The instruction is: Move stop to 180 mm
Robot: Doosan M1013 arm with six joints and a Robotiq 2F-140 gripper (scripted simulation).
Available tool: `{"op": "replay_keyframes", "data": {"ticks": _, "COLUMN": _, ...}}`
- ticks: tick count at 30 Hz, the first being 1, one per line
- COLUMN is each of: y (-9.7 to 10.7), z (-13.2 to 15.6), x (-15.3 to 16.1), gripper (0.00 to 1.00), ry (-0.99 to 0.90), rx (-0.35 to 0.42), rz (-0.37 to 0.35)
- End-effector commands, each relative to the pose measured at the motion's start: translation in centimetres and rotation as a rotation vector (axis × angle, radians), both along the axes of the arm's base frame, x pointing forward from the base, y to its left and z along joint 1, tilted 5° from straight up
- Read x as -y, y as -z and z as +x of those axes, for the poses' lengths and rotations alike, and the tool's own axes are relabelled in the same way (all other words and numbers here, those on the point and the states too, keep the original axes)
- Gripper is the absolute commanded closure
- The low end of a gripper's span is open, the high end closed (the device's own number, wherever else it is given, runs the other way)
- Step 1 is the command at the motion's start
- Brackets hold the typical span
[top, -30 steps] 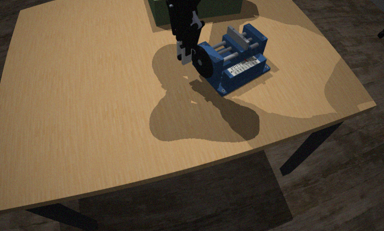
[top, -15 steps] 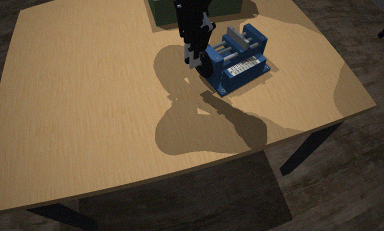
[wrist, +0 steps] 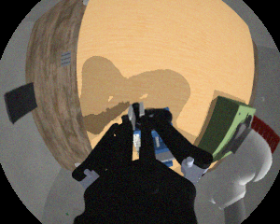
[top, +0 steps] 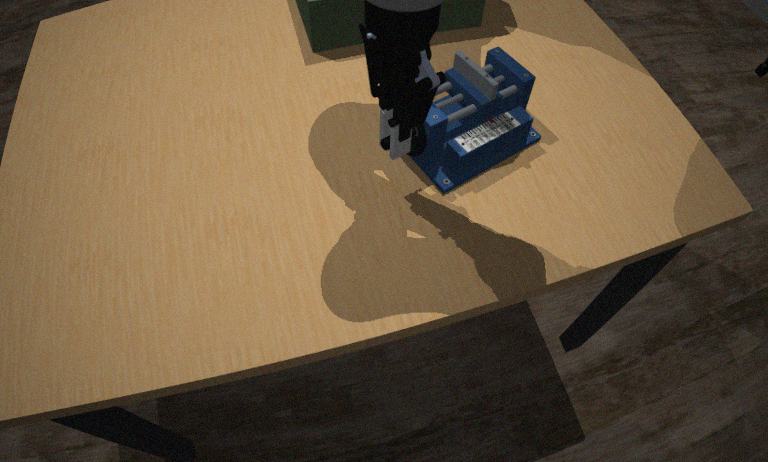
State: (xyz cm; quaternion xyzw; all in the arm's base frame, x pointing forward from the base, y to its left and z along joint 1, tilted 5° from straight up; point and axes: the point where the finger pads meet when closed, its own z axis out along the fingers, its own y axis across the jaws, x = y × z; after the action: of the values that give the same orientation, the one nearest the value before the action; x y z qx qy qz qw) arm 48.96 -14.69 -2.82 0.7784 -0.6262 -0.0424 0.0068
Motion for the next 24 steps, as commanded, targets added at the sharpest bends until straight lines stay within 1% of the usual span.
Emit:
{"op": "replay_keyframes", "data": {"ticks": 1, "y": 0.2, "z": 0.1, "x": 0.0, "gripper": 0.96, "ry": -0.001, "rx": 0.0, "rz": 0.0}}
{"op": "replay_keyframes", "data": {"ticks": 12, "y": 2.7, "z": 0.1, "x": -0.2, "gripper": 0.96, "ry": -0.001, "rx": 0.0, "rz": 0.0}}
{"op": "replay_keyframes", "data": {"ticks": 16, "y": 3.8, "z": -0.5, "x": -0.1, "gripper": 0.96, "ry": -0.001, "rx": 0.0, "rz": 0.0}}
{"op": "replay_keyframes", "data": {"ticks": 18, "y": 3.8, "z": -0.5, "x": -0.1, "gripper": 0.96, "ry": -0.001, "rx": 0.0, "rz": 0.0}}
{"op": "replay_keyframes", "data": {"ticks": 24, "y": 4.9, "z": -2.1, "x": 0.2, "gripper": 0.96, "ry": -0.001, "rx": 0.0, "rz": 0.0}}
